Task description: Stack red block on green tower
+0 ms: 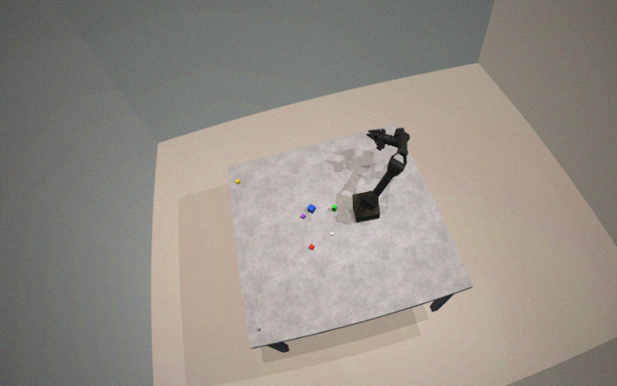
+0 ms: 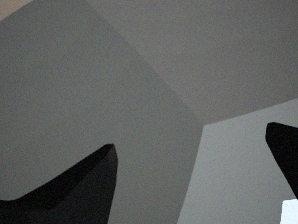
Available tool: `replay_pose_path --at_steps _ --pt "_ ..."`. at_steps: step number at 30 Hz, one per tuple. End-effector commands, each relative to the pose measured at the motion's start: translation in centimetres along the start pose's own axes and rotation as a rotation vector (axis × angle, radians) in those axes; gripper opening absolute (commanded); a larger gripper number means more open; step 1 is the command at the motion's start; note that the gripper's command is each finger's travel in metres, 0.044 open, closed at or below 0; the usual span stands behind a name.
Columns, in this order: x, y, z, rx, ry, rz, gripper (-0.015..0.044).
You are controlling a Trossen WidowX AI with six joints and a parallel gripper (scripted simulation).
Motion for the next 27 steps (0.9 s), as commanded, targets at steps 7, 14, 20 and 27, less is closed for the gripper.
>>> replay_pose_path --at_steps 7,14,20,27 --pt "3.3 0.1 -1.1 -0.173 -0.042 -0.129 0.044" --pt "9.4 0.1 -4.3 -0.477 0.0 -0.307 0.044" --pt "14.6 -0.9 -7.1 -0.738 0.072 -0.453 0.044" --pt "20.2 -3.3 -10.3 -1.026 0.198 -0.609 0.044"
Point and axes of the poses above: the point midway between the two fingers, 35 mm back from their tips, its own x axis out along the fingers, its own z axis across the jaws, y = z × x, the point moved 9 cm from there along -x, back along the fingers, and after that the axes turned 9 degrees about x, right-handed, at the moved point
